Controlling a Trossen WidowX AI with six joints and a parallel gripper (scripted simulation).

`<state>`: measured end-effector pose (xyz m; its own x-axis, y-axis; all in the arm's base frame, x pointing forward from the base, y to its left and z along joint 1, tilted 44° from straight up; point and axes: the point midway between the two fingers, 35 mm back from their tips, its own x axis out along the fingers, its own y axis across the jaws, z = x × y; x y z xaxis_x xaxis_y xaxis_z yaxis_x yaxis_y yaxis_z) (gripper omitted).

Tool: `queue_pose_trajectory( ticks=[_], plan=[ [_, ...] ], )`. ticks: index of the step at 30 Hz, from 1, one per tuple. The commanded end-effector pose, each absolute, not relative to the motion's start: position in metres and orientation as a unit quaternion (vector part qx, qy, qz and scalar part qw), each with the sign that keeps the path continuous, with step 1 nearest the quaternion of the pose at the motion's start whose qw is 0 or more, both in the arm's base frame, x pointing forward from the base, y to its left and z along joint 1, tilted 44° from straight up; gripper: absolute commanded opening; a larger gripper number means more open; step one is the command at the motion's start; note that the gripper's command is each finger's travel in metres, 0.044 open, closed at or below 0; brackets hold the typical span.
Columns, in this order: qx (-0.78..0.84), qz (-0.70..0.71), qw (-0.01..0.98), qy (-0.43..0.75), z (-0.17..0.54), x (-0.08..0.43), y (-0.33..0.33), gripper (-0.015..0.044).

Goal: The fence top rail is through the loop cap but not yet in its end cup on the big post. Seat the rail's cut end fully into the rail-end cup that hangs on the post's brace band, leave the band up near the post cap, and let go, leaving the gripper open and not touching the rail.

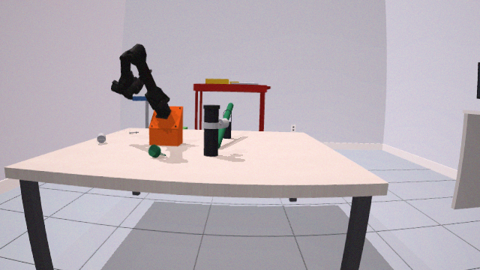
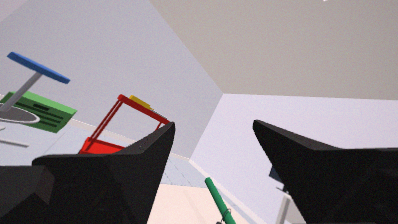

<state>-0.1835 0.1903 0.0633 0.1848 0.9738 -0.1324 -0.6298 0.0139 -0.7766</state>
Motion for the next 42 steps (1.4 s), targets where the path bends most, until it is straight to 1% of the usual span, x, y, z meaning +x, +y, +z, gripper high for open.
queue_pose_trajectory(
  ticks=[1, 2, 6, 12, 18, 23, 32, 37, 42],
  plan=[
    [-0.376, 0.593, 0.674, -0.229, 0.063, -0.182, 0.192, 0.0426],
    [-0.385, 0.588, 0.676, -0.223, 0.061, -0.179, 0.195, 0.044],
    [-0.448, 0.543, 0.689, -0.173, 0.051, -0.152, 0.221, 0.044],
    [-0.471, 0.465, 0.747, -0.064, 0.047, -0.099, 0.259, 0.044],
    [-0.488, 0.363, 0.793, 0.029, 0.052, -0.028, 0.282, 0.044],
    [-0.49, 0.274, 0.82, 0.109, 0.057, 0.036, 0.284, 0.044],
    [-0.462, 0.109, 0.843, 0.252, 0.068, 0.147, 0.249, 0.044],
    [-0.429, 0.018, 0.841, 0.328, 0.076, 0.199, 0.21, 0.044],
    [-0.384, -0.072, 0.829, 0.4, 0.084, 0.241, 0.159, 0.044]
  ],
)
